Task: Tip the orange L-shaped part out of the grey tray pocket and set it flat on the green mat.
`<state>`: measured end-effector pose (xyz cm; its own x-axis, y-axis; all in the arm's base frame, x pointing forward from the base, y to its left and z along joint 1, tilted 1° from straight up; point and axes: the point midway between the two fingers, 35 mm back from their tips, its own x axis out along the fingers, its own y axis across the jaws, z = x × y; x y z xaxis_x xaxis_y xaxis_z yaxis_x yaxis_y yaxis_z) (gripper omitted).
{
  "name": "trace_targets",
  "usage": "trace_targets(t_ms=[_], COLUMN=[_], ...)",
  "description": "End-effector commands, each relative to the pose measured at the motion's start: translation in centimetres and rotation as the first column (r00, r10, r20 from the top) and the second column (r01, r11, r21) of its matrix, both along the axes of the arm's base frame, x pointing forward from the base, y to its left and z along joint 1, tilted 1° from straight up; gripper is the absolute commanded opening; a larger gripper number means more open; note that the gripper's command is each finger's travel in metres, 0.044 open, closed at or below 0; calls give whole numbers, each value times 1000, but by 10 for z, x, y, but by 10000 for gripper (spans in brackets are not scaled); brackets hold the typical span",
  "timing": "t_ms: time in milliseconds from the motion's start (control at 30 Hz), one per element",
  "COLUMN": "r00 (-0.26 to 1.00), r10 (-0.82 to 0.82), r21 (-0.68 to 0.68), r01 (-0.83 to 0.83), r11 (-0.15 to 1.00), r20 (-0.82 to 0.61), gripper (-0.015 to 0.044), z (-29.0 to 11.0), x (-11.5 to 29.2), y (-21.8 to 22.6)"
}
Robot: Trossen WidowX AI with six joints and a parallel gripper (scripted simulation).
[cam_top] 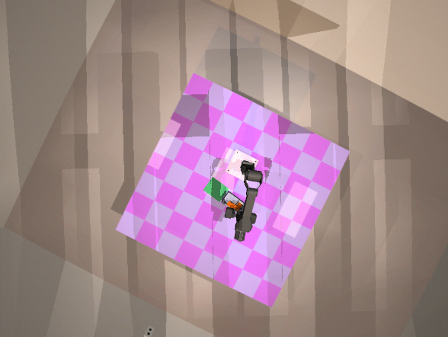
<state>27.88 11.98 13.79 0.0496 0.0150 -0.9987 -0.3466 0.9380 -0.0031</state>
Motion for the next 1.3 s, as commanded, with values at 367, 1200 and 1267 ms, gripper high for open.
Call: trace_targets(t_ms=[367, 1200, 1267], r00=[389, 389, 389], r10=[921, 921, 921], r21=[-55, -55, -55], r01=[-920, -920, -920], r11=[388, 388, 388], r20=[-28, -28, -28], gripper=[280, 280, 280], z=[4, -31, -34], x=[0, 2, 3], y=[-60, -60, -59])
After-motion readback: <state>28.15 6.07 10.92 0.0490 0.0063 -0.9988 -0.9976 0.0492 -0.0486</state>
